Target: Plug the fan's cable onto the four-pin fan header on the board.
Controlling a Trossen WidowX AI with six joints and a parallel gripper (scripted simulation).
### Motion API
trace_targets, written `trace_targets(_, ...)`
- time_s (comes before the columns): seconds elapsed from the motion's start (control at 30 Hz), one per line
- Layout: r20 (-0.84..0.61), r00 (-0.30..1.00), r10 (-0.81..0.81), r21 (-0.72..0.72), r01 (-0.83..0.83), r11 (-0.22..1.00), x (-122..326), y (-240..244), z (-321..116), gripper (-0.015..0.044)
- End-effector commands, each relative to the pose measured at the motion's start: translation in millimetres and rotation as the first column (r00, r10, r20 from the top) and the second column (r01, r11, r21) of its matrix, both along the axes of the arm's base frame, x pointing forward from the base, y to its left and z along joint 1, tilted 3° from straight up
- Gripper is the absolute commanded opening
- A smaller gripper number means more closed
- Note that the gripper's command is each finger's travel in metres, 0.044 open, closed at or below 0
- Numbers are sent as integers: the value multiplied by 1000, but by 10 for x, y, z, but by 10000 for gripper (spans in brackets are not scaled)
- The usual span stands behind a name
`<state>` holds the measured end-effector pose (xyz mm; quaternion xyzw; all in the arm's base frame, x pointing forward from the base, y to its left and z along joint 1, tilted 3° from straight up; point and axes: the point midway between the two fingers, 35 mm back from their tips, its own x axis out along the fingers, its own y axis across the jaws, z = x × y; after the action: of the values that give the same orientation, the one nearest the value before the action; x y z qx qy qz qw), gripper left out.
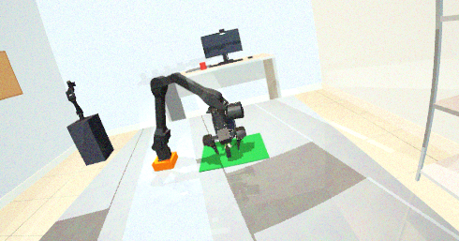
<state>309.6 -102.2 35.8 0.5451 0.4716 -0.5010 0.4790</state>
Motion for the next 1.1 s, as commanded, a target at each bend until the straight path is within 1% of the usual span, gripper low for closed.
trace_targets(0.0,-2,1000,-5,-4,5,1000,-4,-1,-77,440)
trace_targets(0.17,-2,1000,-5,-4,5,1000,-5,1,-117,440)
trace_targets(0.73,-2,1000,0,1,0,1000,-5,6,-87,0)
trace_targets(0.87,-2,1000,0,0,0,1000,-4,4,-60,0)
trace_targets(1.0,-2,1000,-5,-4,5,1000,-25,-10,383,0)
trace_targets(1.07,-2,1000,-5,-4,5,1000,-28,-10,411,0)
